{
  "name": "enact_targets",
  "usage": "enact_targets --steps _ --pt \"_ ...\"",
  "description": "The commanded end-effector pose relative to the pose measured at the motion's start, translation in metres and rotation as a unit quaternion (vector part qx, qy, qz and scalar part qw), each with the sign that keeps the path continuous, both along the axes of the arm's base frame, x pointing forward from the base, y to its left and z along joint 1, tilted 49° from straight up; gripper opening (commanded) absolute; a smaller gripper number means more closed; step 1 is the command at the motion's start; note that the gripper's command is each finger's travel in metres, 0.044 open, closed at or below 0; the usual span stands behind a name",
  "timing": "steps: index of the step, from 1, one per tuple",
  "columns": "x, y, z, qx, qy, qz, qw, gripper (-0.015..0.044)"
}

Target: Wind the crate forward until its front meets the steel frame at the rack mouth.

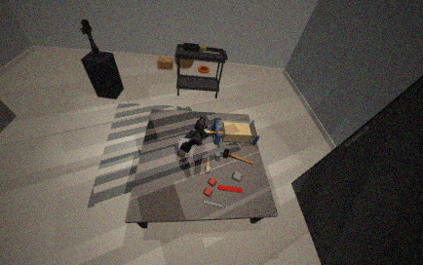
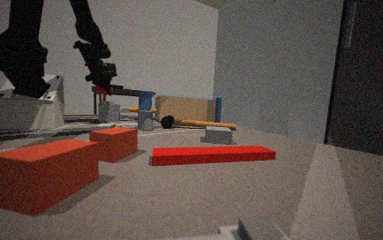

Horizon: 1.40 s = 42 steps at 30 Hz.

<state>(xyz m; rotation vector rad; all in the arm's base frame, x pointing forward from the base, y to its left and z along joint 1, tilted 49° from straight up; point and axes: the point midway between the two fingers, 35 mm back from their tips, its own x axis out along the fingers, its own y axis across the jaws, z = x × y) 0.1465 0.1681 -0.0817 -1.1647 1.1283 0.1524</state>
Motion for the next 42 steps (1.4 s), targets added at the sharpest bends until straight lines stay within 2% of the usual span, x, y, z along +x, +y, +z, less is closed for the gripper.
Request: enact_targets --steps 1,42 --pt "0.013 0.000 0.000 0.002 -0.010 -0.008 1.000 0.0000" --pt "0.059 0.019 -0.010 0.003 -0.011 -0.008 1.000 0.0000"
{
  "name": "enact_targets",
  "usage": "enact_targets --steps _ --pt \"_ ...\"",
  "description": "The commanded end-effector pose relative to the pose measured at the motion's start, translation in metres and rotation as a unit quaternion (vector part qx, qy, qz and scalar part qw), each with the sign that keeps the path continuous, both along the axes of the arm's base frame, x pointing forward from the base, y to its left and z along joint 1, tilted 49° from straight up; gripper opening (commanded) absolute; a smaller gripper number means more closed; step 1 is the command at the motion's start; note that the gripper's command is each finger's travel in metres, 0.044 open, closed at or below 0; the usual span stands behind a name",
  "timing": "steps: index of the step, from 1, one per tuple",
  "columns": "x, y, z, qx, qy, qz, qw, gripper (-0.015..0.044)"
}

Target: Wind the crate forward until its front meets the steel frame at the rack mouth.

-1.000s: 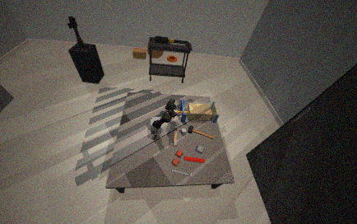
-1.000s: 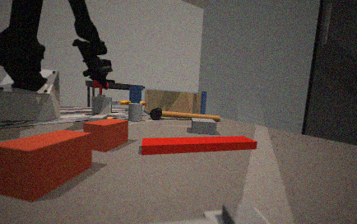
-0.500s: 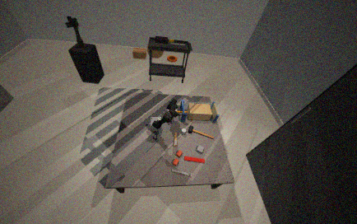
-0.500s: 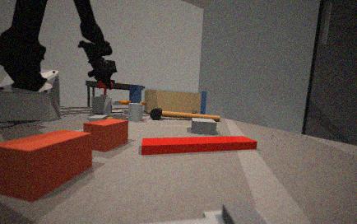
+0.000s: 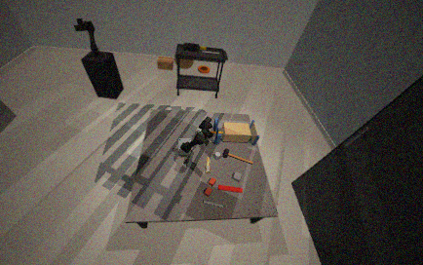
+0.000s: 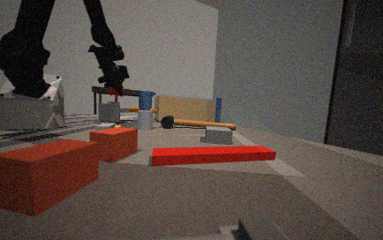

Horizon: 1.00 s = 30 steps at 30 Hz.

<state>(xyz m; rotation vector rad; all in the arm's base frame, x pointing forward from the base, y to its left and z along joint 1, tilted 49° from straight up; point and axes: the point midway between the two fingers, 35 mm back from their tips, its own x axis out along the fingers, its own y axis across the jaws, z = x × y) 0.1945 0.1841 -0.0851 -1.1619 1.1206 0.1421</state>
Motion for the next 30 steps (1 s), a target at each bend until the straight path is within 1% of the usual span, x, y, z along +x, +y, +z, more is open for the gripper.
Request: enact_targets --steps 1,30 --pt "0.011 0.004 -0.007 0.003 -0.006 -0.006 1.000 0.0000" --pt "0.034 0.026 -0.023 0.003 -0.006 -0.006 1.000 0.0000"
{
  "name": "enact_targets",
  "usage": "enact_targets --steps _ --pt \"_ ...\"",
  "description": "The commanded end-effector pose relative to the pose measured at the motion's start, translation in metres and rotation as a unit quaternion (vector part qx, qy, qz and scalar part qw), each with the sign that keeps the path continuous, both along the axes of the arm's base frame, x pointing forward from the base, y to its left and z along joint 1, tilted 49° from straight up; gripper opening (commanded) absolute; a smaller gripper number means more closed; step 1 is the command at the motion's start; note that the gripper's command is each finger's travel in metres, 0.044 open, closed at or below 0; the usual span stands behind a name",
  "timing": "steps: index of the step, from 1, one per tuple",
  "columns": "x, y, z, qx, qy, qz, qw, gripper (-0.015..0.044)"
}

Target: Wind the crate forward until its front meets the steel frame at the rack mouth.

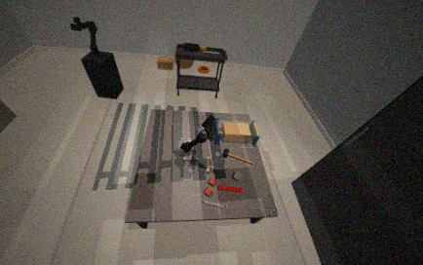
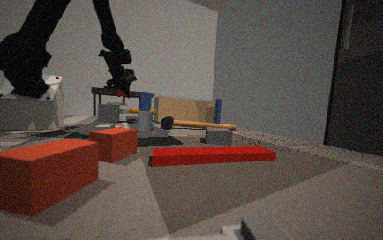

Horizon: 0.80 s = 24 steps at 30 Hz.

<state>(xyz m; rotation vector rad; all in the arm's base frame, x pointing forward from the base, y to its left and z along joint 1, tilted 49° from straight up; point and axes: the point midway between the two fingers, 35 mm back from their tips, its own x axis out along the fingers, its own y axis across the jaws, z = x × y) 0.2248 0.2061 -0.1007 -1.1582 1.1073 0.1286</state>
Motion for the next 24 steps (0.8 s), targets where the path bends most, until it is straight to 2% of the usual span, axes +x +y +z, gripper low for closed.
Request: enact_targets --steps 1,24 --pt "0.004 0.004 -0.008 0.003 0.002 -0.004 1.000 0.0000" --pt "0.014 0.024 -0.026 0.004 0.002 -0.004 1.000 0.0000"
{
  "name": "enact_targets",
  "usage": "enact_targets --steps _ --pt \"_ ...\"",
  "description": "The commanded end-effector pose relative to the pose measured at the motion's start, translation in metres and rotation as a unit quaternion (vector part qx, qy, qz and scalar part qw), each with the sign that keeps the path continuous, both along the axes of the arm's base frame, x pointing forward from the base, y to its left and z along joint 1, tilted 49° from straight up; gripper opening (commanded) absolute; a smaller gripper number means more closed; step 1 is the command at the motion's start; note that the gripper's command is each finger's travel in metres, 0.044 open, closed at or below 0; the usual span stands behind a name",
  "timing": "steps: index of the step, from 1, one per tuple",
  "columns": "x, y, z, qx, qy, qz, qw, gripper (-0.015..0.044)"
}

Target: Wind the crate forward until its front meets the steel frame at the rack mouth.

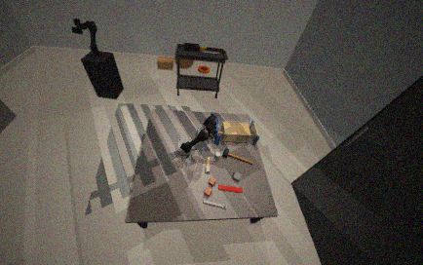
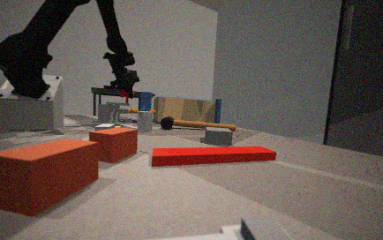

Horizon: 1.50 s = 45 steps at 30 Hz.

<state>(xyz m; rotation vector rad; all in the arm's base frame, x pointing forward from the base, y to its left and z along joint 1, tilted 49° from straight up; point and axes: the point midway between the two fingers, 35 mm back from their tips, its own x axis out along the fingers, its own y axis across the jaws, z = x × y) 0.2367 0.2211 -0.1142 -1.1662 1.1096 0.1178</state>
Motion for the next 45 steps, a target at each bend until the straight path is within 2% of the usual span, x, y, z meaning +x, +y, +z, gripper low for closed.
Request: enact_targets --steps 1,45 --pt "0.003 0.009 -0.013 0.010 0.003 -0.002 1.000 0.0000" --pt "0.000 0.046 -0.051 0.012 0.003 -0.002 1.000 0.0000"
